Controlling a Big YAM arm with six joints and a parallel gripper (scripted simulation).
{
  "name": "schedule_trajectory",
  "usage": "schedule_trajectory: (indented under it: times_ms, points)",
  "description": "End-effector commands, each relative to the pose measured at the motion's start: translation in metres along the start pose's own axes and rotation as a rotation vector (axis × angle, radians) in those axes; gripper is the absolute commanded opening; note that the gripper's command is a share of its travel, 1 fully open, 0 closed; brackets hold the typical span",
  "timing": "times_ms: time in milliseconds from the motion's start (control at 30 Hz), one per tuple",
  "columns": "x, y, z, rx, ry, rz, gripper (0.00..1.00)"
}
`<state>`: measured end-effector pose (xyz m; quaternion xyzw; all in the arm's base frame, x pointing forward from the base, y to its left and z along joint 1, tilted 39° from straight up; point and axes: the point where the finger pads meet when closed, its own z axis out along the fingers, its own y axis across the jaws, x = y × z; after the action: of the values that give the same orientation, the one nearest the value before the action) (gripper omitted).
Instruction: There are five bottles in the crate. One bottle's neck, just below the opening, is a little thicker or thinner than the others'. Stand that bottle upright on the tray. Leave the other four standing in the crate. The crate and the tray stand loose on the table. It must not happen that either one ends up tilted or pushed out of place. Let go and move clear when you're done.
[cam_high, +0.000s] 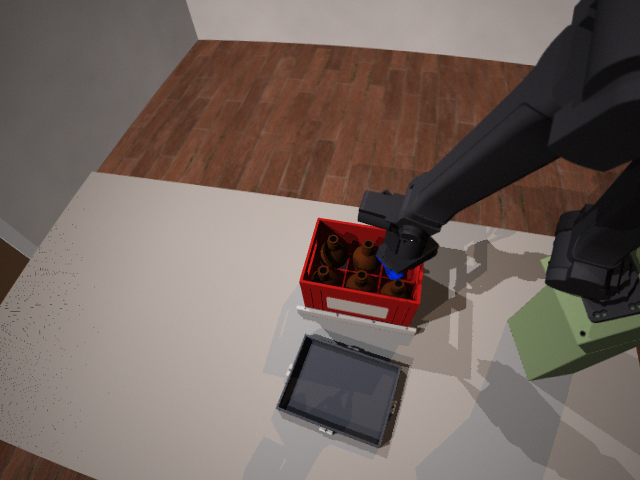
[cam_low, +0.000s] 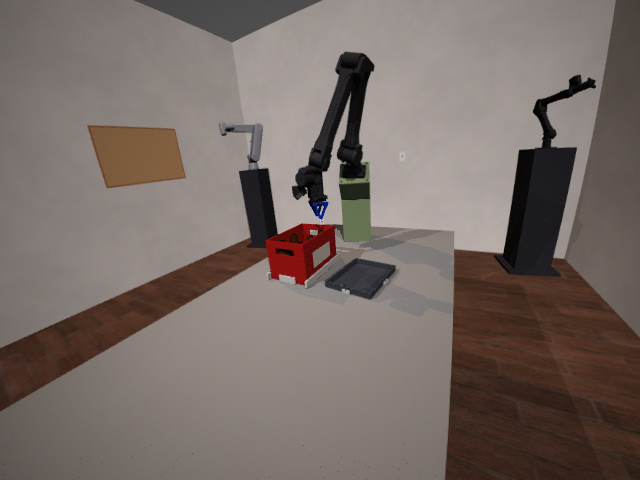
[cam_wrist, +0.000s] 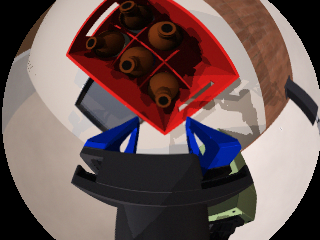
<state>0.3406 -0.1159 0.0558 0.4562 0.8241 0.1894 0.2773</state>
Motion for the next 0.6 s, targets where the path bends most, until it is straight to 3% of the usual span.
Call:
schedule_trajectory:
  times_ms: [0, 200, 233, 567]
  points:
    - [0.0040, -0.0057, -0.0011, 0.009, 0.010, -0.006, 0.61]
    - [0.0049, -0.0035, -0.0010, 0.005, 0.011, -0.012, 0.61]
    - [0.0049, -0.0035, -0.0010, 0.006, 0.011, -0.012, 0.00]
    - [0.0049, -0.0035, -0.0010, 0.006, 0.011, -0.012, 0.00]
